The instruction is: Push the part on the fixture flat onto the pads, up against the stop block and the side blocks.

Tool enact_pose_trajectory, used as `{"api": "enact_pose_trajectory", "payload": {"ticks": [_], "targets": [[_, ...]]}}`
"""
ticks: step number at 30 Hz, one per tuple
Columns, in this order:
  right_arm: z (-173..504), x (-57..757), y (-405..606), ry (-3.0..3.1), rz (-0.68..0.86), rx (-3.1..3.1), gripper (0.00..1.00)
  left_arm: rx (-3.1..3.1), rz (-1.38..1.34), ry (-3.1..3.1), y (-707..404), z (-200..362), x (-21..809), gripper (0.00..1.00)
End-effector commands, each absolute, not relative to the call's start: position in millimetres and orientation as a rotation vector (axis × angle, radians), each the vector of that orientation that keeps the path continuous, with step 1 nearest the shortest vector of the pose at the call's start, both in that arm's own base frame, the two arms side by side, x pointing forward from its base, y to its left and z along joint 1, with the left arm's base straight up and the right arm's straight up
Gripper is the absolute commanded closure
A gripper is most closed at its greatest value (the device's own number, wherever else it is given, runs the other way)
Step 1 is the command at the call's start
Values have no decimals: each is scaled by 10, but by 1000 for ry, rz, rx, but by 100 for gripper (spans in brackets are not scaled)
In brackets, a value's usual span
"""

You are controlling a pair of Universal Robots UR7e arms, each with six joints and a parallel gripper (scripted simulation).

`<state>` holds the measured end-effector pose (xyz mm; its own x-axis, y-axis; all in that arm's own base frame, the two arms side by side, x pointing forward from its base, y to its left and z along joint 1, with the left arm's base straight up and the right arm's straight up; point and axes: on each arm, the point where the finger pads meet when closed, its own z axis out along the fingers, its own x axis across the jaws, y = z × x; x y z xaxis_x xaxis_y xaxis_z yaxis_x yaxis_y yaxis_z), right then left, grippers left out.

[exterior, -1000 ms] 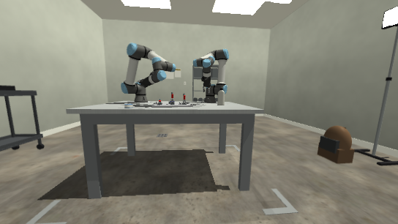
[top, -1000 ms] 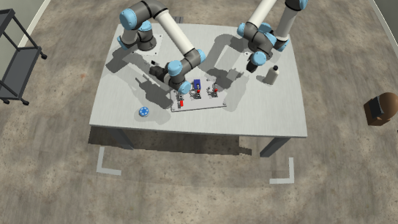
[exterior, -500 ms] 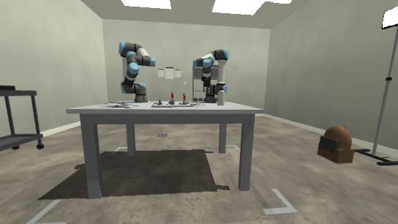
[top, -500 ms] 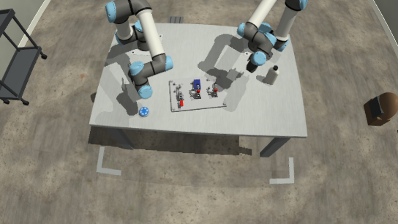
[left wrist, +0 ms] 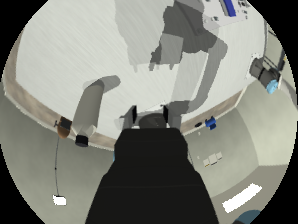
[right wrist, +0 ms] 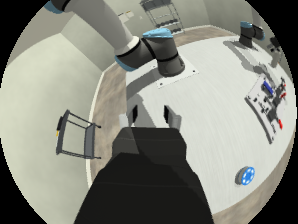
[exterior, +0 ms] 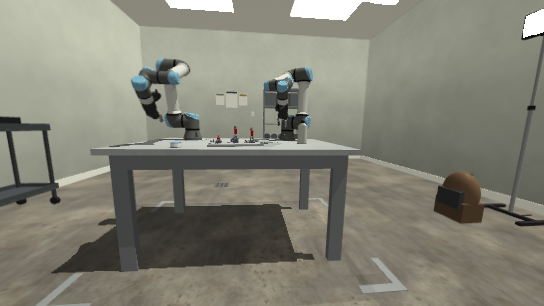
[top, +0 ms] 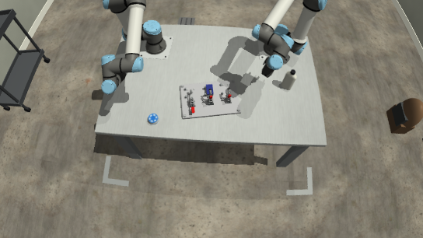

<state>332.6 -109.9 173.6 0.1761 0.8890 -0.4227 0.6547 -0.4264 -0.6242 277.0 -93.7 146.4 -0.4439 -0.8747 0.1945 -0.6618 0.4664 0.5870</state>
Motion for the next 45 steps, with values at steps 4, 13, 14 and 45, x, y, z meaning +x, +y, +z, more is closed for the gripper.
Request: {"api": "enact_pose_trajectory", "payload": {"ticks": [4,13,14,45], "targets": [[1682,3172,-1677,-1321,904,-2303,0,1279,-597,-2244,-938,1466,2772,0],[1647,2745,-2446,-1071,637,-2519,0,1279,-597,-2244,-938,1466,2772,0],[1646,2689,-2524,-1042,610,-2542,0,1279,-597,-2244,-938,1466,2772,0],[1763,994,-3822,-361,117,-2997,0,1279,-597,-2244,-938,1466,2772,0]]}}
